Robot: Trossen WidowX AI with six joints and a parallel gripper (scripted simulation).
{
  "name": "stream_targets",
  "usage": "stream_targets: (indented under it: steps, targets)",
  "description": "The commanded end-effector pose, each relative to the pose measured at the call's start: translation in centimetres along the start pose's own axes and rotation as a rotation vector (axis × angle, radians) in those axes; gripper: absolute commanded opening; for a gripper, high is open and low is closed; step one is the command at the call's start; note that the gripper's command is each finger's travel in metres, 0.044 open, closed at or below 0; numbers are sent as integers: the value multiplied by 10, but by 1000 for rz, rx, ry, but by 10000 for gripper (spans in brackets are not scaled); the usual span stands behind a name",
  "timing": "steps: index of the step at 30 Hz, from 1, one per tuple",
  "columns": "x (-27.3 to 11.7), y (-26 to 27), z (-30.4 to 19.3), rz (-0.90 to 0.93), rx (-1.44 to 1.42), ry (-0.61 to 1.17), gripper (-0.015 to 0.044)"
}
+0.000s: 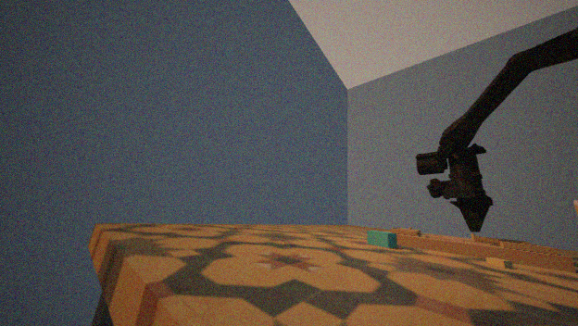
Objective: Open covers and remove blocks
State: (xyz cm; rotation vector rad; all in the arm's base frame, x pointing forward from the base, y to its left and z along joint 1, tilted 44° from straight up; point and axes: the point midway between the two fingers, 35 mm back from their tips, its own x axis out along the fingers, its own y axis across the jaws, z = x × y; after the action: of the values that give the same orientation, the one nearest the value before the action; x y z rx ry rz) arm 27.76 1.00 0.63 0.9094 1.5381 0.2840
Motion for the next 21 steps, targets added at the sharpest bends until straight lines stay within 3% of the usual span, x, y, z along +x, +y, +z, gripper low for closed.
stream_targets:
  steps: [1, 21]
  targets:
    - [4, 0, -2, 3, 6, 5, 144]
    - [21, 1, -2, 4, 6, 5, 144]
